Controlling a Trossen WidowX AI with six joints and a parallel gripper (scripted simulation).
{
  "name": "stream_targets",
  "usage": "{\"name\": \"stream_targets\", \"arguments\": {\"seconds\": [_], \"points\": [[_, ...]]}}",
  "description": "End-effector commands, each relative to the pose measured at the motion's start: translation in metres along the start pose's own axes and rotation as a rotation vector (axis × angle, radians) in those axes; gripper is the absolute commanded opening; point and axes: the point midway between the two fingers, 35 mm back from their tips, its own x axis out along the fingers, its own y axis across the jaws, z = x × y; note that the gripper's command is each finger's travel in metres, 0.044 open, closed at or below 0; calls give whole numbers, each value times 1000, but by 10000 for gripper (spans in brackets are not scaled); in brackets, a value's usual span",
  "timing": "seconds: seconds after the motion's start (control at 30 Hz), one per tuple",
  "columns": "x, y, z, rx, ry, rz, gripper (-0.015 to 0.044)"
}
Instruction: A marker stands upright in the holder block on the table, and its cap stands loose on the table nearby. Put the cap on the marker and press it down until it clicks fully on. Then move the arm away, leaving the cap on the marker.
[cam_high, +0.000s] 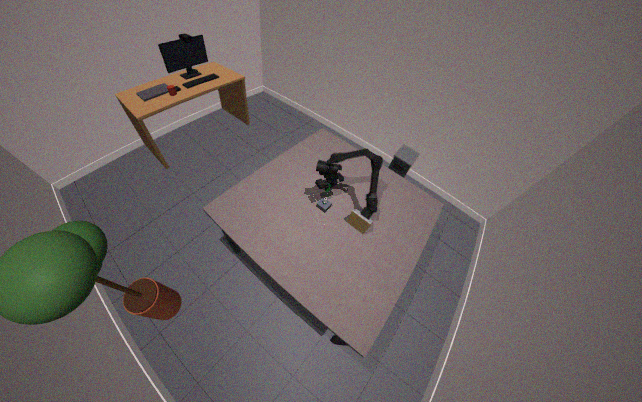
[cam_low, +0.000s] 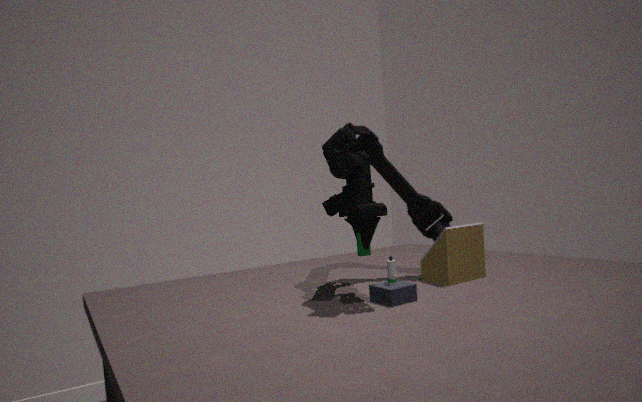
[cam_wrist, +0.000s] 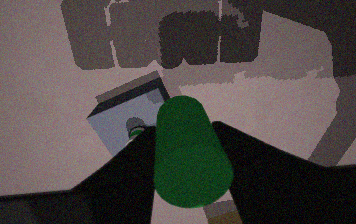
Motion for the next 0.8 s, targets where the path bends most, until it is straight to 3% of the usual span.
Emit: {"name": "stream_targets", "arguments": {"seconds": [0.0, 0.43, 0.77], "points": [[-3, 10, -10, 5, 4, -2, 0], [-14, 41, -47, 23, 0, -28, 0], [-9, 42, -49, 24, -1, -30, 0]]}}
